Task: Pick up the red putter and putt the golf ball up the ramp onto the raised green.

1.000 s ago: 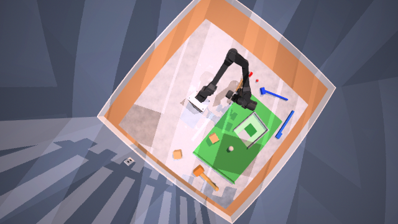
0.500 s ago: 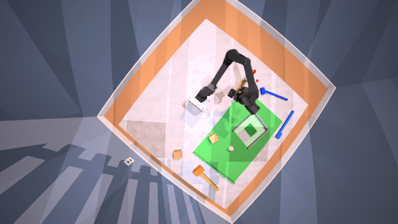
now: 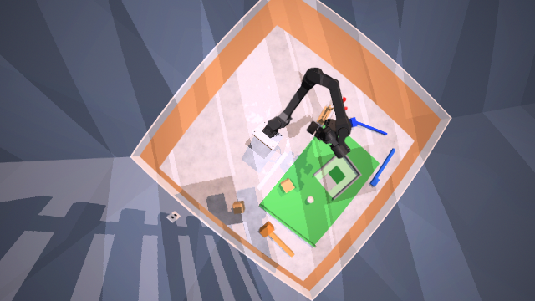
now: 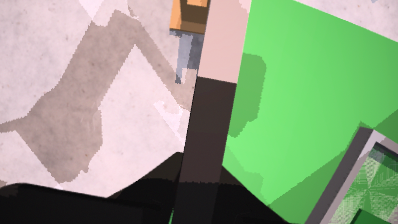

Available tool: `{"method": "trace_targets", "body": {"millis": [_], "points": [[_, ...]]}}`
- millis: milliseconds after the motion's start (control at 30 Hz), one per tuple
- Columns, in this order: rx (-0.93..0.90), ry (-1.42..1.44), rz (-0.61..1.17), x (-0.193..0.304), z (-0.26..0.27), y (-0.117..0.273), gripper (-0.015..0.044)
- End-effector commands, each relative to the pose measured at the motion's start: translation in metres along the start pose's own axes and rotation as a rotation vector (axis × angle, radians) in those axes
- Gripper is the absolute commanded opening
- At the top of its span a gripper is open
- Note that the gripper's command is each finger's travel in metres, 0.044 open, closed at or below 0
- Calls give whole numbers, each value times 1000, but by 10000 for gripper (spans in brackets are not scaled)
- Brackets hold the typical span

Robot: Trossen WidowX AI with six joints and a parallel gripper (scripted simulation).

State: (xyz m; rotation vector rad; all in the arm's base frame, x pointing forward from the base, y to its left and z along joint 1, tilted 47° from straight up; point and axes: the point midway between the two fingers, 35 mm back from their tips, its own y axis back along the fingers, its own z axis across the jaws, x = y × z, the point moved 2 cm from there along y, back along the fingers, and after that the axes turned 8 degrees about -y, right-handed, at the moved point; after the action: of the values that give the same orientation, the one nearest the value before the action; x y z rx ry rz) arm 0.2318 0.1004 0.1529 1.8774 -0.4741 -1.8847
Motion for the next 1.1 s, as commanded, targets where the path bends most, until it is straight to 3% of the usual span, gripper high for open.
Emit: {"method": "trace_targets", "body": {"millis": [0, 1067], "points": [[23, -52, 18, 9, -10, 6, 0], [176, -1034, 126, 176, -63, 66, 0]]}}
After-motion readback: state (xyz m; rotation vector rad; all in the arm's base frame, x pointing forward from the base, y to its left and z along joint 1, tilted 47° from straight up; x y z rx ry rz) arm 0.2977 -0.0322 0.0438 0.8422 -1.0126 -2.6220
